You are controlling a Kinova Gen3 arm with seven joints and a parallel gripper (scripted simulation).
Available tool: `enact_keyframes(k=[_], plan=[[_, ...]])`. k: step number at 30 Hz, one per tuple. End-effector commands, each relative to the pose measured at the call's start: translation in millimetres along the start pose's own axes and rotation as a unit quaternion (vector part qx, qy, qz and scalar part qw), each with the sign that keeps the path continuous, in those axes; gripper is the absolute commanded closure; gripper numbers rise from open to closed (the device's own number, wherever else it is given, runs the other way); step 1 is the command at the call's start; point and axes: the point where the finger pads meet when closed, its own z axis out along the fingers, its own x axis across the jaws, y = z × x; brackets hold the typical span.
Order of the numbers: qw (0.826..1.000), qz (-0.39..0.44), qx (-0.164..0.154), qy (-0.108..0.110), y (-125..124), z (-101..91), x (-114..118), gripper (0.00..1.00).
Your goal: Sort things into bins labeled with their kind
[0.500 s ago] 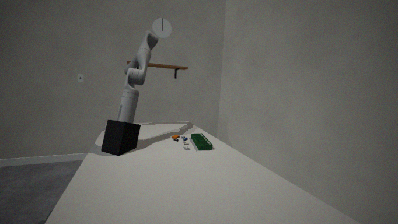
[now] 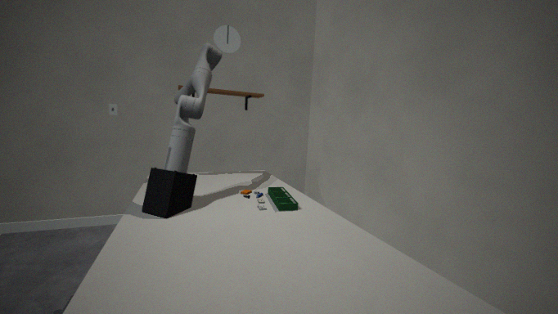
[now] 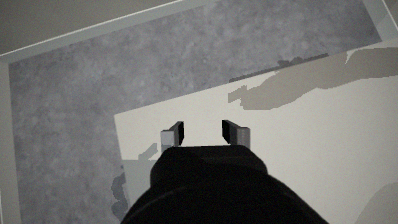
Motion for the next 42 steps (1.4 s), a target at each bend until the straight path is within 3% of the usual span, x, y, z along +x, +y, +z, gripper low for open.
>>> enact_keyframes(k=[1,2,3,8,12,17,19,23,26,30,36,39,42], plan=[[1.0,0.0,0.001,0.0,-0.7,-0.7,-0.3,0.0],[1.0,0.0,0.001,0.0,-0.7,-0.7,-0.3,0.0],[1.0,0.0,0.001,0.0,-2.2,-8.9,-0.8,0.69],[1.0,0.0,0.001,0.0,-9.3,-48.3,-3.0,0.69],[1.0,-0.025,-0.001,-0.002,-3.4,-49.6,2.7,0.69],[0.996,0.088,-0.025,0.014,3.9,-35.2,41.2,0.69],[0.996,0.088,-0.025,0.014,3.9,-35.2,41.2,0.69],[0.982,0.184,-0.041,0.03,11.8,-30.9,73.3,0.69],[0.981,0.189,-0.042,0.031,15.7,-28.8,88.9,0.69],[0.956,0.284,-0.055,0.047,26.6,-26.2,120.4,0.69],[0.947,0.313,-0.059,0.052,34.5,-24.8,141.0,0.69],[0.92,0.381,-0.067,0.063,44.8,-24.0,163.9,0.69],[0.917,0.387,-0.068,0.064,49.8,-23.6,174.9,0.69]])
